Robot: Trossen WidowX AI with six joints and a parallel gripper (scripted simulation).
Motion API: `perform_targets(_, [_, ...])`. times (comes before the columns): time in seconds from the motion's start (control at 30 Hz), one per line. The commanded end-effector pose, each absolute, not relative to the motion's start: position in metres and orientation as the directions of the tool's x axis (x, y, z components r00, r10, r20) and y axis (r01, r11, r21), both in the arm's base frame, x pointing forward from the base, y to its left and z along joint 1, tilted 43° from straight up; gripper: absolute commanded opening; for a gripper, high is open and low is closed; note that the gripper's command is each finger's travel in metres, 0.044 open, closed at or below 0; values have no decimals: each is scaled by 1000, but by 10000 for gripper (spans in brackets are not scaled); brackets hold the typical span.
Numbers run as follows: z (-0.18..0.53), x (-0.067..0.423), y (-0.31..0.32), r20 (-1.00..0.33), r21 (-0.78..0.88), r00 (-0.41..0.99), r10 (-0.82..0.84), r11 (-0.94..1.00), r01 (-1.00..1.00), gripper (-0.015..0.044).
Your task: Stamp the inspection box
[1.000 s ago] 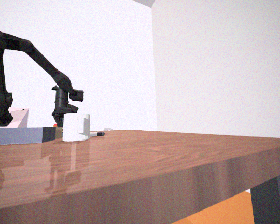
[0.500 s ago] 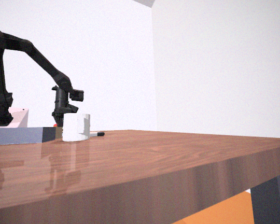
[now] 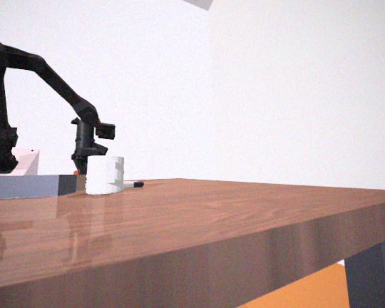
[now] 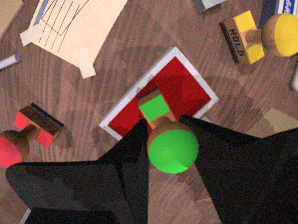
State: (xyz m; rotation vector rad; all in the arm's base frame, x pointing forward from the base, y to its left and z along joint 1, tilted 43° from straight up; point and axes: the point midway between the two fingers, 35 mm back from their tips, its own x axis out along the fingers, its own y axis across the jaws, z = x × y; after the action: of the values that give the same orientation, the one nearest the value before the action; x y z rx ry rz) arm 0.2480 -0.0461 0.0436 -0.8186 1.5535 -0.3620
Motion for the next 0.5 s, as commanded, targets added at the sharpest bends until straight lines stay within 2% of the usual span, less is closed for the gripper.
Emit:
perform_targets(0.0, [44,249,-47,-731,-662,35,-682,694,-283,0])
perform_targets(0.47, [46,249,-45,-731,-661,35,-682,695,-283,0])
